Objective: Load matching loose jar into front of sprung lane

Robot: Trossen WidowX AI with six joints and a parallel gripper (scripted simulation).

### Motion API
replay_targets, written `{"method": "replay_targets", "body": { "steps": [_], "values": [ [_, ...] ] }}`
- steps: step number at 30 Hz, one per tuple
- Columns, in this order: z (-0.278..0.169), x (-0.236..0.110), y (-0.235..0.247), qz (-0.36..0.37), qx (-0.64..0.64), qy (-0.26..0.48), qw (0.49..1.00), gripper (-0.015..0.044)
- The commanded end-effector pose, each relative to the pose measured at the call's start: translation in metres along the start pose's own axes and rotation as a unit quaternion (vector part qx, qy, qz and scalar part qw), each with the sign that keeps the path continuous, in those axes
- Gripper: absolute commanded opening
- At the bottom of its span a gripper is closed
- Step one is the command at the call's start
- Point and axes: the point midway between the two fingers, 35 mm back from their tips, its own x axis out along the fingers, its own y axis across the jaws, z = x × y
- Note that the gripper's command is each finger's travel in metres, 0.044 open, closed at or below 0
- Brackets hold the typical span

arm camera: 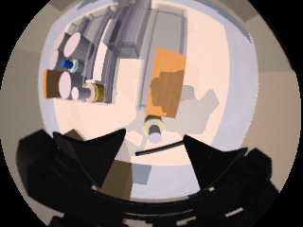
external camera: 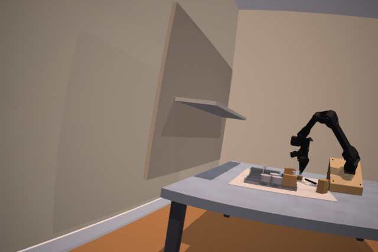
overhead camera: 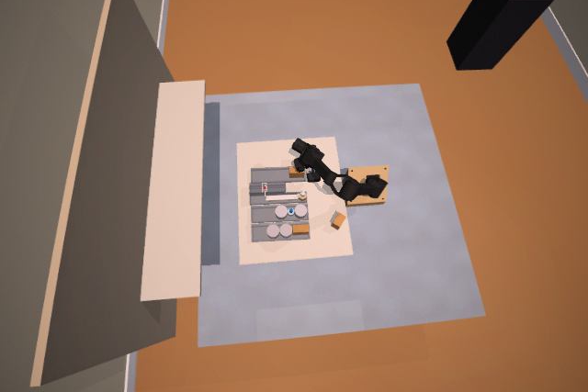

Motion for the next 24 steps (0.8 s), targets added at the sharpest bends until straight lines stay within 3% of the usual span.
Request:
{"method": "replay_targets", "body": {
  "steps": [1,23,24],
  "values": [
    [-0.001,0.005,0.001,0.004,0.003,0.000,1.000,0.0440],
    [-0.001,0.038,0.002,0.005,0.003,0.000,1.000,0.0440],
    [-0.001,0.038,0.002,0.005,0.003,0.000,1.000,0.0414]
  ]
}}
